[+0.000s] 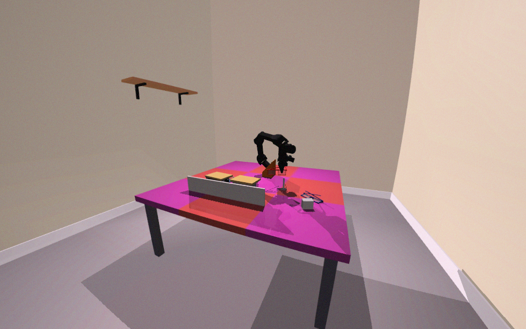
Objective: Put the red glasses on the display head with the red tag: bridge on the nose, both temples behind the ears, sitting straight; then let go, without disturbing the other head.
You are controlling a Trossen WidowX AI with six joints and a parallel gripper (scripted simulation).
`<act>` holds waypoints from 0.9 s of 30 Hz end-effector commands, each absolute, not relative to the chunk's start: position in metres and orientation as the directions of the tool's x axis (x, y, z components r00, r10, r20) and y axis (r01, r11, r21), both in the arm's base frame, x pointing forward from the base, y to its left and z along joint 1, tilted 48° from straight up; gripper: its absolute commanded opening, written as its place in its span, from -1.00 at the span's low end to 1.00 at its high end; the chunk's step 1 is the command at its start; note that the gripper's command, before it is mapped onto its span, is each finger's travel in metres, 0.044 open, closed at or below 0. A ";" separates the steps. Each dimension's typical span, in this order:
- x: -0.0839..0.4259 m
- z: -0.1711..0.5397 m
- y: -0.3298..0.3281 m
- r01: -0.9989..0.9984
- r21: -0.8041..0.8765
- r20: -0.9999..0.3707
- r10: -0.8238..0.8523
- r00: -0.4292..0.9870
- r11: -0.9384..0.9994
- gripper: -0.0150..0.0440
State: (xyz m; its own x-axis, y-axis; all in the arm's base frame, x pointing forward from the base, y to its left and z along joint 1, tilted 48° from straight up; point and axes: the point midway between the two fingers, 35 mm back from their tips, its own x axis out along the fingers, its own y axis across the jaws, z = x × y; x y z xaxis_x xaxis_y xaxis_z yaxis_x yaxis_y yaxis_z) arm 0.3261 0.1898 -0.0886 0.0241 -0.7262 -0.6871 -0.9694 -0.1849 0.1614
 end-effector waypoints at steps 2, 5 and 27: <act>0.316 -0.096 0.196 -0.893 0.313 -0.688 -0.725 0.021 -0.323 -0.49; 0.312 -0.100 0.199 -0.835 0.387 -0.689 -0.725 0.021 -0.391 -0.49; 0.280 -0.123 0.219 -0.142 0.717 -0.688 -0.726 0.019 -0.683 -0.49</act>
State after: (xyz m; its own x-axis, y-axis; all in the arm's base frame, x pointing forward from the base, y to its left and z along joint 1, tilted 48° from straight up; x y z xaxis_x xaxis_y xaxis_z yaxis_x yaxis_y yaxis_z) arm 0.2874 0.2156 -0.1181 0.0222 -0.7256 -0.6878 -0.2819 -0.6646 0.6920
